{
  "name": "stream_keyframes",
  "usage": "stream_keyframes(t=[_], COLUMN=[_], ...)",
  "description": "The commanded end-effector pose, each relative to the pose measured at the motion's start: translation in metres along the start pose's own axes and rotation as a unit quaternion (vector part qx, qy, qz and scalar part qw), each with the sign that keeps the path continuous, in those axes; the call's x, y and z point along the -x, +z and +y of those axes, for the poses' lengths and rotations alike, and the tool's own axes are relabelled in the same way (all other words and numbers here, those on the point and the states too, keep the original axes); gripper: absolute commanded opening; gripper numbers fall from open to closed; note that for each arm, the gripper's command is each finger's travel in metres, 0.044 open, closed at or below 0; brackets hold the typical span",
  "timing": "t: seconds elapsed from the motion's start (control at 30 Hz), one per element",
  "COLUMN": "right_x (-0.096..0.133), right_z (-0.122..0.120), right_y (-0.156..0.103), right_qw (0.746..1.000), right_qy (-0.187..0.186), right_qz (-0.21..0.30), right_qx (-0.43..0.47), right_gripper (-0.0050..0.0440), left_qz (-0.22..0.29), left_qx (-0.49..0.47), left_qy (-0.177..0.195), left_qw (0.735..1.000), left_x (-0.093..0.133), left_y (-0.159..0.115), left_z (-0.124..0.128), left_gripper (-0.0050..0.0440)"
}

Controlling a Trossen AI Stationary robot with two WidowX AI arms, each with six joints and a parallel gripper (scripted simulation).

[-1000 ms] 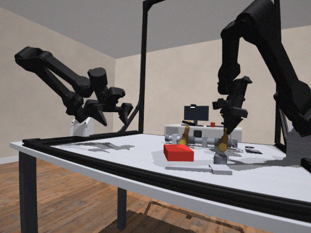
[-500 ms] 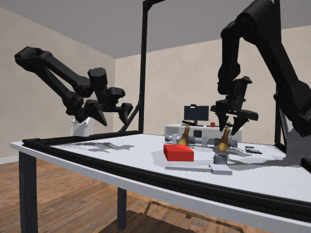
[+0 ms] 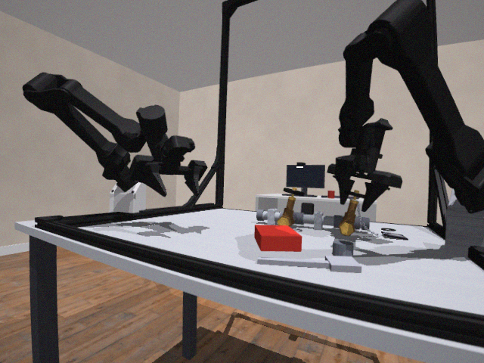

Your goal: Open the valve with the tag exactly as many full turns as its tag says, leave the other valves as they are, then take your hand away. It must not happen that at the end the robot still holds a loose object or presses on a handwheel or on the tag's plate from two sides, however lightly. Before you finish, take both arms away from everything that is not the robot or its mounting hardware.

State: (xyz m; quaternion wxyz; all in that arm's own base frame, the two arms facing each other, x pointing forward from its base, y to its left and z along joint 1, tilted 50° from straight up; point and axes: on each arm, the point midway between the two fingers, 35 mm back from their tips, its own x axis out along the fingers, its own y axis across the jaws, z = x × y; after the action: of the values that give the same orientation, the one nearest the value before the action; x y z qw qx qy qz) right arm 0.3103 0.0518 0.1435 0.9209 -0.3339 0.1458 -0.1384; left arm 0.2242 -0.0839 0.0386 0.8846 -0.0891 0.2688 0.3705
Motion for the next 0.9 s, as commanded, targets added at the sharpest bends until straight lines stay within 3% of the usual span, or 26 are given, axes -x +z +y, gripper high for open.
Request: stream_keyframes(t=[0.0, 0.07, 0.17, 0.33, 0.5, 0.57, 0.87], right_x=[0.0, 0.0, 0.0, 0.0, 0.0, 0.0, 0.0], right_z=[0.0, 0.0, 0.0, 0.0, 0.0, 0.0, 0.0], right_y=[0.0, 0.0, 0.0, 0.0, 0.0, 0.0, 0.0], right_qw=[1.0, 1.0, 1.0, 1.0, 1.0, 1.0, 1.0], right_qy=[0.0, 0.0, 0.0, 0.0, 0.0, 0.0, 0.0], right_qz=[0.0, 0.0, 0.0, 0.0, 0.0, 0.0, 0.0], right_qx=[0.0, 0.0, 0.0, 0.0, 0.0, 0.0, 0.0], right_gripper=[0.04, 0.04, 0.04, 0.04, 0.04, 0.04, 0.04], left_qz=[0.0, 0.0, 0.0, 0.0, -0.001, -0.001, -0.001], left_qx=[-0.002, -0.002, -0.009, -0.193, -0.348, -0.348, -0.625], left_qy=[0.0, 0.0, 0.0, 0.0, 0.0, 0.0, 0.0], left_qw=[1.0, 1.0, 1.0, 0.981, 0.937, 0.937, 0.78], left_x=[0.0, 0.0, 0.0, 0.0, 0.0, 0.0, 0.0], left_y=[0.0, 0.0, 0.0, 0.0, 0.0, 0.0, 0.0], left_z=[0.0, 0.0, 0.0, 0.0, 0.0, 0.0, 0.0], left_gripper=[0.036, 0.04, 0.04, 0.04, 0.04, 0.04, 0.04])
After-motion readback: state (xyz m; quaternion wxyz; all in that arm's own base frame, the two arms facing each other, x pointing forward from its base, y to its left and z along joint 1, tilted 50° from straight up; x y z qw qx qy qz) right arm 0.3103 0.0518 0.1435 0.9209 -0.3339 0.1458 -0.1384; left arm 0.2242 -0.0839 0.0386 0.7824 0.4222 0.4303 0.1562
